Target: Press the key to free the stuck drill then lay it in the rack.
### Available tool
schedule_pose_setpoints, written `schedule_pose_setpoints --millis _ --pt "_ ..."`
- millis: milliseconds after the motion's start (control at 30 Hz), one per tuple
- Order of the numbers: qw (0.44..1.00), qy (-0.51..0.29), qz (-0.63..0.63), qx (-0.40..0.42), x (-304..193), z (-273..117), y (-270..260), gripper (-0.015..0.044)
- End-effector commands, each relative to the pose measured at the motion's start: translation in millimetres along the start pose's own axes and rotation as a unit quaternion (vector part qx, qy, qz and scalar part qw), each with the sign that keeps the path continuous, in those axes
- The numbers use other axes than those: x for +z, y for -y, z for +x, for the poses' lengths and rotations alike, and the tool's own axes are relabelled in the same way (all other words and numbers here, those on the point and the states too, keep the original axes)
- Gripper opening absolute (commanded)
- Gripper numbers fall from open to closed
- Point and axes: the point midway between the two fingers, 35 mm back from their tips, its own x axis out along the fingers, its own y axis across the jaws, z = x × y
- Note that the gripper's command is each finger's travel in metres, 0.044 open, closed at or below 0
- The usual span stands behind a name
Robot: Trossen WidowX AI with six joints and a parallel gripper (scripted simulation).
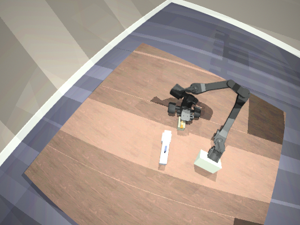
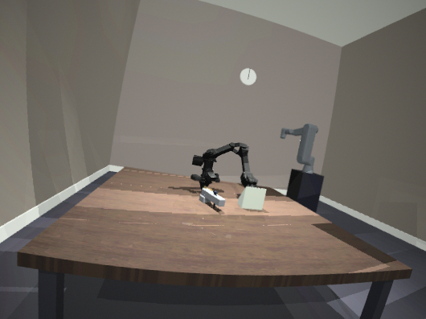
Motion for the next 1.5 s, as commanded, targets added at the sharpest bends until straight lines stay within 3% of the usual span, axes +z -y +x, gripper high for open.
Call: schedule_pose_setpoints --millis 0,1033,1467 --pt "1.000 0.004 0.007 0.008 -0.1 7.6 -2.2 0.0000" --pt "1.000 0.004 0.007 0.008 -0.1 9.8 -3.8 0.0000" --pt "1.000 -0.001 0.001 0.000 -0.5 2.6 -0.5 0.0341"
